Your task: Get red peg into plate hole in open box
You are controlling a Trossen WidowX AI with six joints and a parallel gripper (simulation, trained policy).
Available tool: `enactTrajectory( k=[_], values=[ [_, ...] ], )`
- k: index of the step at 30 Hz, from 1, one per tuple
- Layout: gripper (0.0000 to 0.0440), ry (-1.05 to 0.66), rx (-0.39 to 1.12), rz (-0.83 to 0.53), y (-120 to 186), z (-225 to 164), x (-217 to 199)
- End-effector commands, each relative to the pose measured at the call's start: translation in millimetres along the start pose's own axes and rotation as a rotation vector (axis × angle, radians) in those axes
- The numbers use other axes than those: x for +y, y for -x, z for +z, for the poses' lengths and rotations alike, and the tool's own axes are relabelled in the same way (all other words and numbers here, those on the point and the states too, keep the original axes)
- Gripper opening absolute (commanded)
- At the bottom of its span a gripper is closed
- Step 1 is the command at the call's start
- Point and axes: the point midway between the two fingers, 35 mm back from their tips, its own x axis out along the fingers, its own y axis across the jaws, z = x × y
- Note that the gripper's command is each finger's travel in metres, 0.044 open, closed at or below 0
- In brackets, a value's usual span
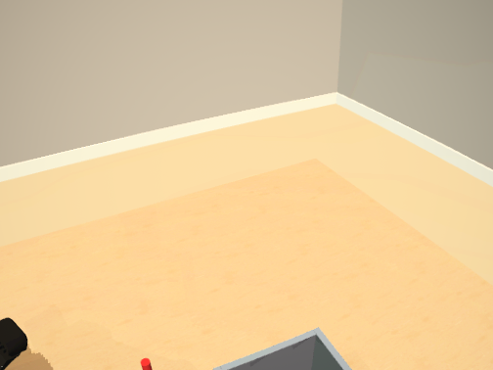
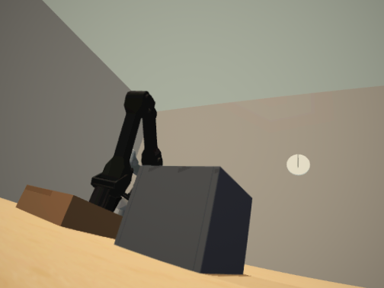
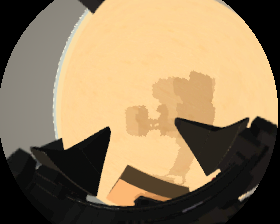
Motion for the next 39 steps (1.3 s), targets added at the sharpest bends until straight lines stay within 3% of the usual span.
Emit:
enactTrajectory(
  k=[1,20,39],
  values=[
    [0.044,-0.122,0.009,-0.045,6,-2,-12],
    [0.0411,-0.752,0.012,-0.25,39,-19,-69],
    [0.0388,-1.383,-0.08,-0.429,82,-44,-119]
  ],
)
